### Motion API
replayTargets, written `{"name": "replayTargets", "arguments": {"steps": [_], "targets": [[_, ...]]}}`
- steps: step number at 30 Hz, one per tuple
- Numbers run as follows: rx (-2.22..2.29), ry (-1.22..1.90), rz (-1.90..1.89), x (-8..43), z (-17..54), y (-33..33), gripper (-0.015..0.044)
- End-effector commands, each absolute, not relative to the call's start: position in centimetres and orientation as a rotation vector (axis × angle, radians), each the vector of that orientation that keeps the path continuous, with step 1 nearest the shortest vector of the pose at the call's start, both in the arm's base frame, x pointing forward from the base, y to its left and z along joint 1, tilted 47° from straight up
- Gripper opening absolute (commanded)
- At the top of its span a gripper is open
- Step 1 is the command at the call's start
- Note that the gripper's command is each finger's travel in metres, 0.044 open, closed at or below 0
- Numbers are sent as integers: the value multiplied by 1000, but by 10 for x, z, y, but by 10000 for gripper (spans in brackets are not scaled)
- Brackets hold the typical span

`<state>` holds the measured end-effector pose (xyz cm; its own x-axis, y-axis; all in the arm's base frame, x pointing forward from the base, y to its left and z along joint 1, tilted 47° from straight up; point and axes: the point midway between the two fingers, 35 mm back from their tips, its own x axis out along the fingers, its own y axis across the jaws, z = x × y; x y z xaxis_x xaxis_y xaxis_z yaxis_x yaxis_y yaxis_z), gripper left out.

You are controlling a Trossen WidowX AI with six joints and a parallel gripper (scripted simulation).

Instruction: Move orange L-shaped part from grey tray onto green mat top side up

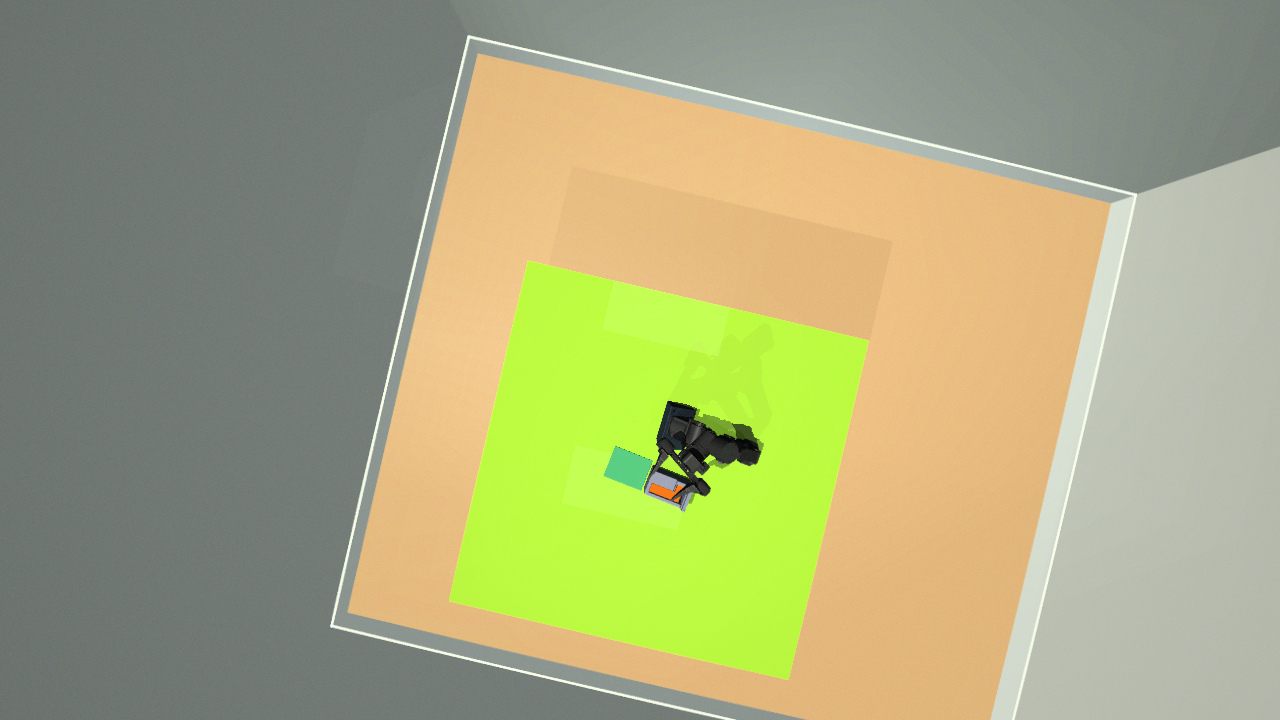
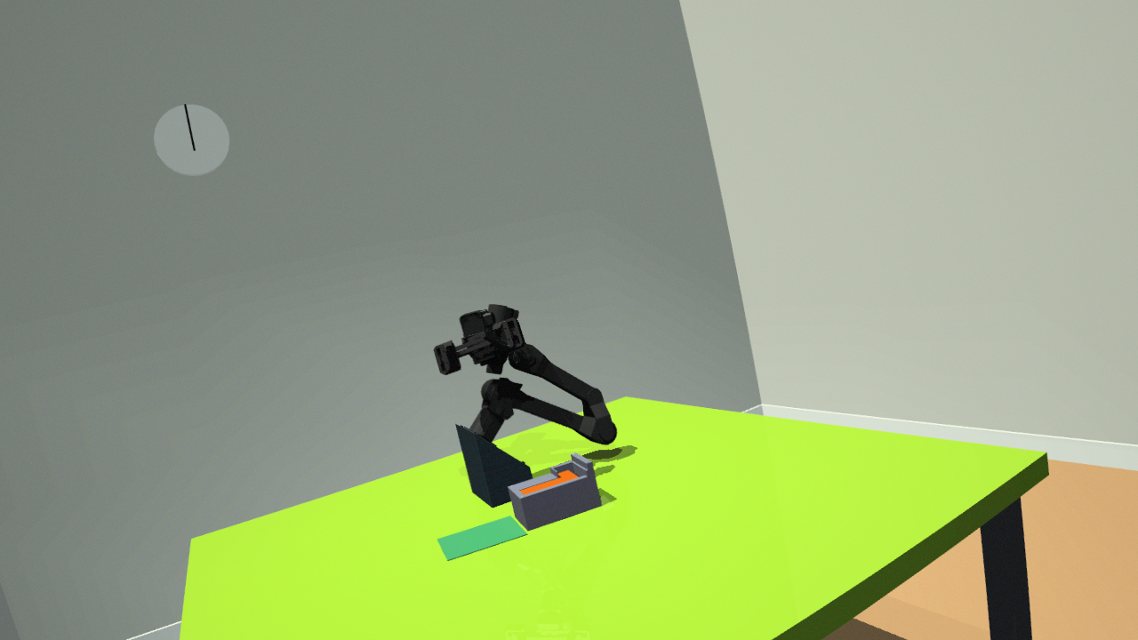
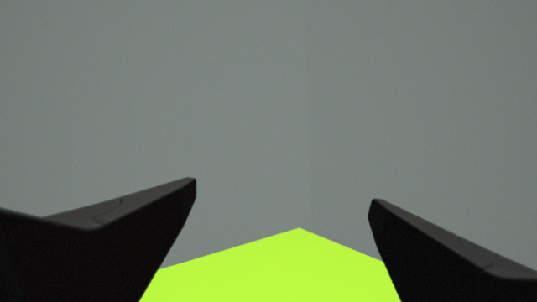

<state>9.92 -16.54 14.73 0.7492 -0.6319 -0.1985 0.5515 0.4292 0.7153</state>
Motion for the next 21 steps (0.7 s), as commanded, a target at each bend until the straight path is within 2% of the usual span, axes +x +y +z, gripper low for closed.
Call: {"name": "replayTargets", "arguments": {"steps": [1,8,9,21], "targets": [[853,-102,-738,100,147,-165,374],[936,65,-607,126,152,-153,190],[953,109,-576,132,152,-151,180],[964,693,-132,201,146,-94,180]]}}
